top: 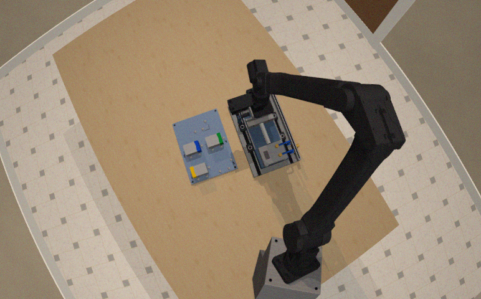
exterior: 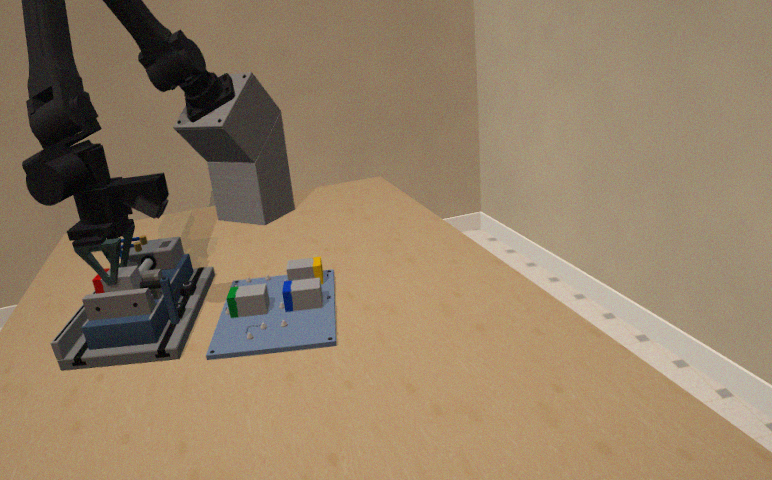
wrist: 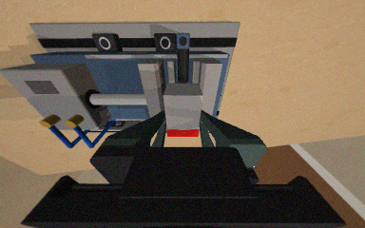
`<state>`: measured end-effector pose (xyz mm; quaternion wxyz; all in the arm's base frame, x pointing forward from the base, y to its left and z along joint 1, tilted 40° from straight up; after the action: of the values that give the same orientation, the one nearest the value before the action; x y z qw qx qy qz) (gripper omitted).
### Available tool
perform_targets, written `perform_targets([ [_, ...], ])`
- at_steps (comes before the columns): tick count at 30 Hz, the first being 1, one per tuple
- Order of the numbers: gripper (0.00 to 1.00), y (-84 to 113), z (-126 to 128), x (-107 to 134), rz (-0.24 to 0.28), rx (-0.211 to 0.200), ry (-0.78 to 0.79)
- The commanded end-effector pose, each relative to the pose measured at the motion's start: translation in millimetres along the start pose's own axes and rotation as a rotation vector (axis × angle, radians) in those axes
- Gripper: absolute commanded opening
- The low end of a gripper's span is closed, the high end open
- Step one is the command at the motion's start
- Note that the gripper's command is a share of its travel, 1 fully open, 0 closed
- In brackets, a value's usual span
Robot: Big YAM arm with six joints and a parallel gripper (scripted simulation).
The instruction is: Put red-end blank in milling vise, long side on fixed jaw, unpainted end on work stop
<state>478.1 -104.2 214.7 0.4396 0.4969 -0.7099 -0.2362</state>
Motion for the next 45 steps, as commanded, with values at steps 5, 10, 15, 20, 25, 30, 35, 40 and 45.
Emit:
perform_targets([
  [5,0.00,8.9,-18.9,-5.2,-0.005,0.027,0.005],
  [10,0.00,8.9,-18.9,-5.2,-0.005,0.027,0.005],
  [15,0.00,8.9,-18.9,-5.2,-0.005,0.027,0.005],
  [20,0.64,8.9,-18.9,-5.2,-0.005,0.027,0.005],
  [25,0.64,8.6,-18.1,-5.4,-0.005,0.025,0.006],
  [30,0.64,6.7,-13.2,-7.2,-0.008,0.016,0.009],
  [35,0.64,6.7,-13.2,-7.2,-0.008,0.016,0.009],
  [40,0.64,6.7,-13.2,-7.2,-0.008,0.016,0.009],
  [45,0.64,6.7,-13.2,-7.2,-0.008,0.016,0.009],
])
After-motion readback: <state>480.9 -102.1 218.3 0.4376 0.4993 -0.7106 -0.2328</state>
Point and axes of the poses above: the point where the finger pads meet when closed, its own y axis back along the fingers, its own z axis across the jaws, x = y × z, the point moved 8 cm from there along y, back along the fingers, and after that the axes turned 4 degrees about y, right-handed, at the moved point
